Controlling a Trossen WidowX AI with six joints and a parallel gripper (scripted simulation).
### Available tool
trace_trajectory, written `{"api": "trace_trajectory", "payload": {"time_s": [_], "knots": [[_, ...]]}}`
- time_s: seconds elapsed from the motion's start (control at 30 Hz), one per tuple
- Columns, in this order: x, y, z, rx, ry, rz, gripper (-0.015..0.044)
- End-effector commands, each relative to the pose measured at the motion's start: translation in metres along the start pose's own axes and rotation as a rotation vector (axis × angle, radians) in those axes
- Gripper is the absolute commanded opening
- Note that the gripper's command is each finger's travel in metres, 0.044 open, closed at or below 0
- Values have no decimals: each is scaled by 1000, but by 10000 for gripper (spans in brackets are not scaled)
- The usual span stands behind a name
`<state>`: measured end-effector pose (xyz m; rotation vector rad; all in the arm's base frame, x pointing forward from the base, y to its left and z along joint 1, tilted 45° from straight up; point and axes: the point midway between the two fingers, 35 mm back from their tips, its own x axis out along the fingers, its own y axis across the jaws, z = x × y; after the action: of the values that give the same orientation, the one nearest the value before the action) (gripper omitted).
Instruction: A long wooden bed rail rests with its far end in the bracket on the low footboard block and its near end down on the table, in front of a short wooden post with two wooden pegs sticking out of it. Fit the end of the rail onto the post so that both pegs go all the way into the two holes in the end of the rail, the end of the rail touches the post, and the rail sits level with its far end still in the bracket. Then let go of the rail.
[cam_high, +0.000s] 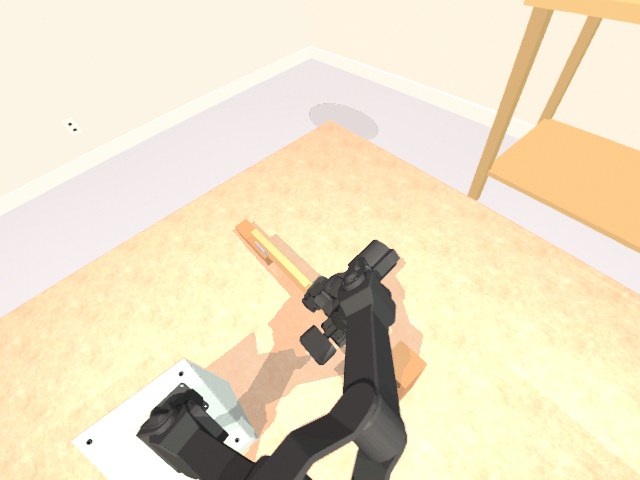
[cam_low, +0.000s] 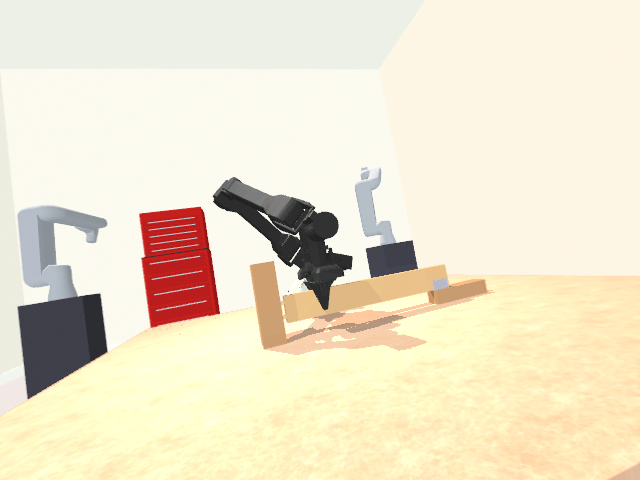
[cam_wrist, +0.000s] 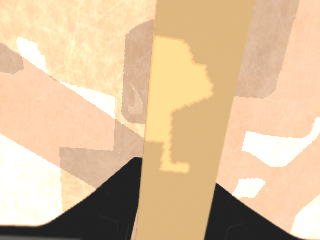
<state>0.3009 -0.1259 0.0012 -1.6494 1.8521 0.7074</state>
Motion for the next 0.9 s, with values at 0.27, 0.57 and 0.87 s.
{"api": "trace_trajectory", "payload": {"time_s": [0.27, 0.57, 0.87], "knots": [[0, 0, 2, 1, 7, -4, 0], [-1, -1, 2, 1, 7, -4, 0], [-1, -1, 0, 1, 7, -4, 0]]}}
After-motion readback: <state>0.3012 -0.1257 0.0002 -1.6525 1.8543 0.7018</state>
